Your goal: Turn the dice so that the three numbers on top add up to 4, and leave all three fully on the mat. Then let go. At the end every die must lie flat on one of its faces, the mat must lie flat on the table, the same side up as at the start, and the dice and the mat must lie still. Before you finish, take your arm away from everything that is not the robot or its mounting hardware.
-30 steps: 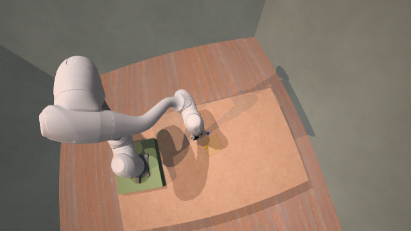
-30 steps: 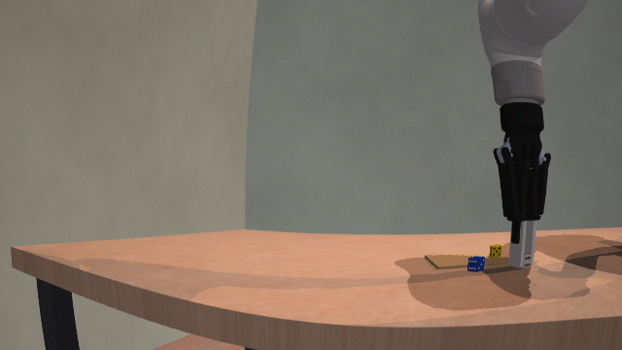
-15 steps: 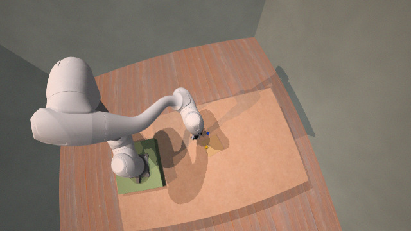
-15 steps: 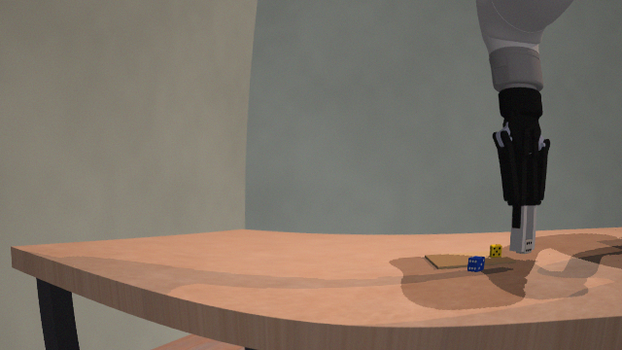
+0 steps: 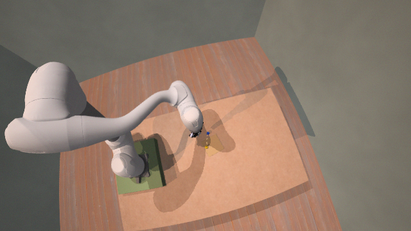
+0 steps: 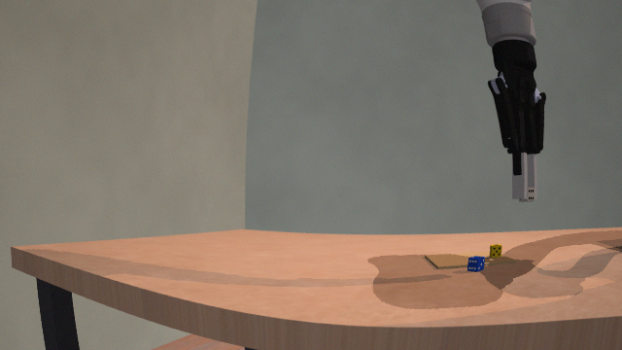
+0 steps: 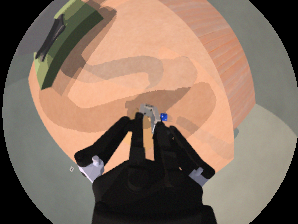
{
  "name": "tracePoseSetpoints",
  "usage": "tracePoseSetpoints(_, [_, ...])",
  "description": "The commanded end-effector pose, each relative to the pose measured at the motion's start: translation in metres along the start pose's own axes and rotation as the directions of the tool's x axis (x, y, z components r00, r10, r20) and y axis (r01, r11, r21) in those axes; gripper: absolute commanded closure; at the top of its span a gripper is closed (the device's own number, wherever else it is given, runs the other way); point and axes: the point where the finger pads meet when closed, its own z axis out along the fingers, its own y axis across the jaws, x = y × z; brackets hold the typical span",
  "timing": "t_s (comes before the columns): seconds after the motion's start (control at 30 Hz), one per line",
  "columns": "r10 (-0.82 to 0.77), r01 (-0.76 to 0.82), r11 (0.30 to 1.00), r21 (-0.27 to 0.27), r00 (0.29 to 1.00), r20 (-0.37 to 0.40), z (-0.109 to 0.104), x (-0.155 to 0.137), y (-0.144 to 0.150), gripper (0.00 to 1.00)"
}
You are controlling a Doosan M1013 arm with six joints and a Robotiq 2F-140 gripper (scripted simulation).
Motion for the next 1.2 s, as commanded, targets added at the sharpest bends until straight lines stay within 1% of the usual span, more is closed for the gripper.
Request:
tracePoseSetpoints(0.0, [0.000, 0.000, 1.000, 0.000, 1.000, 0.000, -0.002, 0.000, 0.000, 0.91])
tracePoseSetpoints(0.33, [-0.016, 0.016, 1.000, 0.000, 1.000, 0.000, -0.002, 0.000, 0.001, 0.91])
tracePoseSetpoints(0.43, [-0.108, 0.108, 0.994, 0.000, 0.994, 0.000, -0.002, 0.000, 0.007, 0.91])
tracePoseSetpoints(0.5, [-0.225, 0.225, 0.974, 0.000, 0.974, 0.000, -0.002, 0.001, 0.016, 0.91])
tracePoseSetpoints(0.6, [-0.299, 0.299, 0.954, 0.000, 0.954, 0.000, -0.002, 0.001, 0.021, 0.91])
tracePoseSetpoints(0.63, [-0.361, 0.361, 0.933, 0.000, 0.933, 0.000, -0.001, 0.001, 0.025, 0.91])
tracePoseSetpoints(0.67, [-0.380, 0.380, 0.925, 0.000, 0.925, 0.000, -0.001, 0.001, 0.027, 0.91])
tracePoseSetpoints(0.73, [-0.460, 0.460, 0.888, 0.000, 0.888, 0.000, -0.001, 0.002, 0.033, 0.91])
tracePoseSetpoints(0.83, [-0.465, 0.465, 0.885, 0.000, 0.885, 0.000, -0.001, 0.002, 0.033, 0.91])
tracePoseSetpoints(0.87, [-0.552, 0.552, 0.834, 0.000, 0.834, 0.000, 0.000, 0.002, 0.040, 0.91])
tracePoseSetpoints(0.9, [-0.591, 0.591, 0.807, 0.000, 0.807, 0.000, 0.000, 0.003, 0.043, 0.91])
tracePoseSetpoints(0.97, [-0.638, 0.638, 0.770, 0.000, 0.770, 0.000, 0.000, 0.003, 0.047, 0.91])
tracePoseSetpoints(1.17, [-0.791, 0.791, 0.612, 0.000, 0.612, 0.000, 0.001, 0.005, 0.063, 0.91])
